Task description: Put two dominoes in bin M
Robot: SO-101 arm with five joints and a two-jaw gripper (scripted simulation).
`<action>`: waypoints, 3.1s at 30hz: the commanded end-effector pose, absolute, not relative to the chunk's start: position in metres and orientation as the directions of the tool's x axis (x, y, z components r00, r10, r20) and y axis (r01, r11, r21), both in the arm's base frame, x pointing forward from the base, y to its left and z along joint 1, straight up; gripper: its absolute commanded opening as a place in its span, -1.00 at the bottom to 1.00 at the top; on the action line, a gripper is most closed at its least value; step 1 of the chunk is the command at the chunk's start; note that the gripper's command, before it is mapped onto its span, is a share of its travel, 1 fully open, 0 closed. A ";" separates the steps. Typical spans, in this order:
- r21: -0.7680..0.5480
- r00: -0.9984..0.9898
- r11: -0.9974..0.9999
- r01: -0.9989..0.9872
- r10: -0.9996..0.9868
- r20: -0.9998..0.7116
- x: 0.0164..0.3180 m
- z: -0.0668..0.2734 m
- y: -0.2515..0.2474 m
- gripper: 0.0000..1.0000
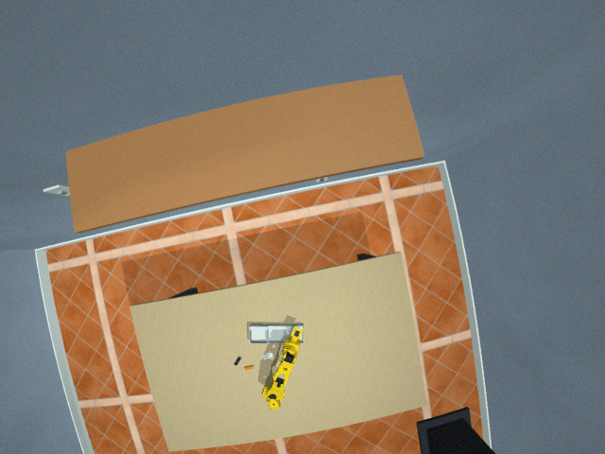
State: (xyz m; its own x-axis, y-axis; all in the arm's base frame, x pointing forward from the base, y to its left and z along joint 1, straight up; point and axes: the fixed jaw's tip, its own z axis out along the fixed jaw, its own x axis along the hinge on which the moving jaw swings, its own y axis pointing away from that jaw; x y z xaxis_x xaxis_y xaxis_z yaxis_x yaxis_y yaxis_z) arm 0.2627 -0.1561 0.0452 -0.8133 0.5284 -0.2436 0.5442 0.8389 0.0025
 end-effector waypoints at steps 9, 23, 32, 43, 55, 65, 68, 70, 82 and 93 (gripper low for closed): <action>0.006 -0.812 0.845 0.535 0.516 -0.273 0.271 0.043 -0.154 -1.00; 0.006 -0.812 0.845 0.535 0.516 -0.271 0.272 0.040 -0.155 -1.00; 0.006 -0.813 0.845 0.535 0.517 -0.268 0.272 0.037 -0.155 -1.00; 0.006 -0.814 0.845 0.535 0.518 -0.262 0.272 0.034 -0.155 -1.00; 0.006 -0.815 0.845 0.535 0.518 -0.260 0.271 0.033 -0.155 -0.98; 0.006 -0.815 0.845 0.535 0.518 -0.260 0.271 0.033 -0.155 -0.82; 0.006 -0.815 0.845 0.535 0.518 -0.260 0.271 0.033 -0.155 -0.74; 0.006 -0.815 0.845 0.535 0.518 -0.260 0.271 0.033 -0.155 -0.68; 0.006 -0.815 0.845 0.535 0.518 -0.260 0.271 0.033 -0.155 -0.54; 0.006 -0.812 0.844 0.536 0.517 -0.273 0.272 0.041 -0.155 -0.53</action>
